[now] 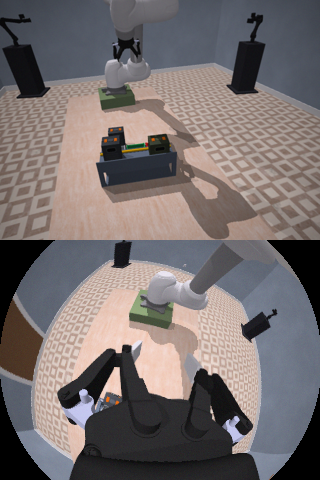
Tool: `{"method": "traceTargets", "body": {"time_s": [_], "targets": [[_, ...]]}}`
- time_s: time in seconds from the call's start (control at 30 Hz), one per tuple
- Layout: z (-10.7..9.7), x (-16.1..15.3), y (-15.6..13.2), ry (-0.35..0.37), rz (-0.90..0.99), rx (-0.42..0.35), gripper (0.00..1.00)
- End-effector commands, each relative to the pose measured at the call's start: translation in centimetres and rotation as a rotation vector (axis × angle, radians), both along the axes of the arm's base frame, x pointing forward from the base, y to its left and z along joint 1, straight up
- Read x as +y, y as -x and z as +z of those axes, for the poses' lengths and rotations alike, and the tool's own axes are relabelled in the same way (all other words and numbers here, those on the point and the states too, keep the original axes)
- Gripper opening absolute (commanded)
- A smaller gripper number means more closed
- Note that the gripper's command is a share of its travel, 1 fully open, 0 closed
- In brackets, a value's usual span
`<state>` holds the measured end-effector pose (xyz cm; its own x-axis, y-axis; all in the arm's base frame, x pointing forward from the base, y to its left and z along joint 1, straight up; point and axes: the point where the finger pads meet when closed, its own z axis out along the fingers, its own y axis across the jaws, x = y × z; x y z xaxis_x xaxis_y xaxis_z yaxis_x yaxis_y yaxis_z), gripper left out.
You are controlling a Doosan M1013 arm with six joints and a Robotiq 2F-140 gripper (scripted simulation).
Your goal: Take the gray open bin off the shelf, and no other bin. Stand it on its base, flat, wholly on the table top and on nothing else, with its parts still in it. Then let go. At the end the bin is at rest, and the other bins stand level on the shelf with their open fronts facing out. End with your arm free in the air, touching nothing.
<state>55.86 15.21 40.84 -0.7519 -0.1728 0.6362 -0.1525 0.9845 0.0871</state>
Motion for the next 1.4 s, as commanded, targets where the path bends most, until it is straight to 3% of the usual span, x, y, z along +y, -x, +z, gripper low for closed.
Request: {"method": "traceTargets", "body": {"time_s": [0.0, 1.1, 1.27, 1.37], "targets": [[-0.1, 0.0, 0.0, 0.000, 0.000, 0.000, 0.57], [-0.7, 0.0, 0.0, 0.000, 0.000, 0.000, 0.57], [-0.8, -1.3, 4.8, 0.039, 0.244, -0.080, 0.57], [-0.8, -1.3, 4.8, 0.039, 0.244, -0.080, 0.57]]}}
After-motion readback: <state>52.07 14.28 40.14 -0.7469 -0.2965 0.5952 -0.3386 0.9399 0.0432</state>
